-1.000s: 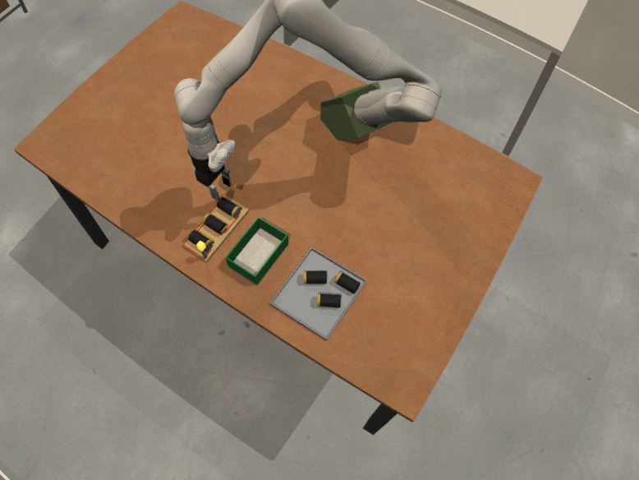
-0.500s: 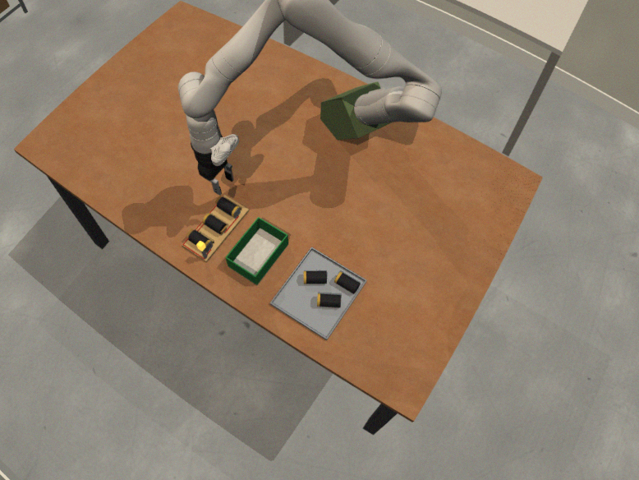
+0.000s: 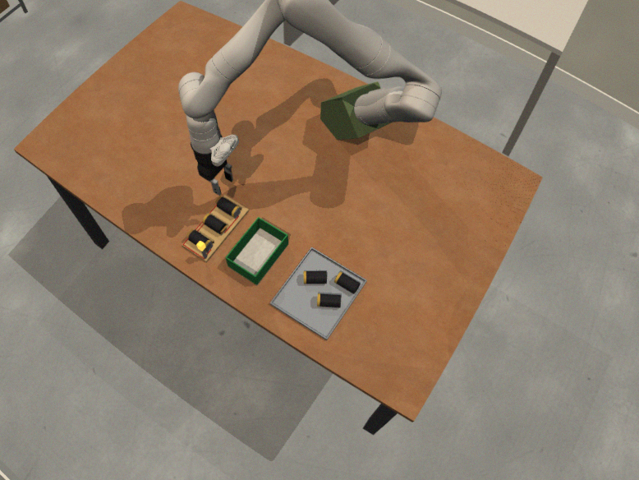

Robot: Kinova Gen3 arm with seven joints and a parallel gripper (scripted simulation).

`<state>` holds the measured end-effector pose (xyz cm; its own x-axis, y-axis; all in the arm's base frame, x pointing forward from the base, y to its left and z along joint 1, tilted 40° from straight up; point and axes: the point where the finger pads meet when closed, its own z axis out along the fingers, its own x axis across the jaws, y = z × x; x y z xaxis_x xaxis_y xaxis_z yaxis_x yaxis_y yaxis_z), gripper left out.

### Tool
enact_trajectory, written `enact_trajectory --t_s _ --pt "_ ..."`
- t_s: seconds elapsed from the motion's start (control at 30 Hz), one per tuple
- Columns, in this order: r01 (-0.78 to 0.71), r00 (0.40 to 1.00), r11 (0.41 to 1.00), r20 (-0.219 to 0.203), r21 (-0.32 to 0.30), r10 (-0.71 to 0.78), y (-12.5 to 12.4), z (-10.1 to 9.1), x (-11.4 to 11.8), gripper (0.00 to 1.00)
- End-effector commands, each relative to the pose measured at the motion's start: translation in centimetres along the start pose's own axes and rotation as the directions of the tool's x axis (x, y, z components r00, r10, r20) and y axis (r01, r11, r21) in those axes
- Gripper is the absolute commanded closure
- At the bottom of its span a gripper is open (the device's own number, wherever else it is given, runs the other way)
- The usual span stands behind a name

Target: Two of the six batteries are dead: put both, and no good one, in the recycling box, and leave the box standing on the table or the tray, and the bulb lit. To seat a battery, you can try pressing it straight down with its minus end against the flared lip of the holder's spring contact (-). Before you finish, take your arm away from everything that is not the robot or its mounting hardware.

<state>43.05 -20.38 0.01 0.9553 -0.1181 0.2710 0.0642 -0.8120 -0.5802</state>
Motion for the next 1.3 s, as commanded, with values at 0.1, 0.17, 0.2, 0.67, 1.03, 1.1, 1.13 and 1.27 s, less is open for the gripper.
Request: enact_trajectory --t_s 0.1,0.17,0.2,0.67,1.03,1.1,1.13,1.27 --pt "0.0 1.0 1.0 0.001 0.001 0.0 0.0 1.3 0.0 0.1" --pt "0.0 1.0 1.0 0.001 0.001 0.0 0.0 2.7 0.0 0.1" --pt "0.0 1.0 1.0 0.001 0.001 0.0 0.0 3.5 0.0 0.1" --pt "0.0 1.0 1.0 0.001 0.001 0.0 -0.1 7.5 0.0 0.1" --pt "0.0 1.0 1.0 0.001 0.001 0.0 -0.1 7.5 0.0 0.1" --pt "0.0 1.0 1.0 0.001 0.001 0.0 -0.1 7.5 0.0 0.1" --pt "0.0 1.0 1.0 0.001 0.001 0.0 -0.1 7.5 0.0 0.1" --pt "0.0 1.0 1.0 0.001 0.001 0.0 -0.1 7.5 0.0 0.1"
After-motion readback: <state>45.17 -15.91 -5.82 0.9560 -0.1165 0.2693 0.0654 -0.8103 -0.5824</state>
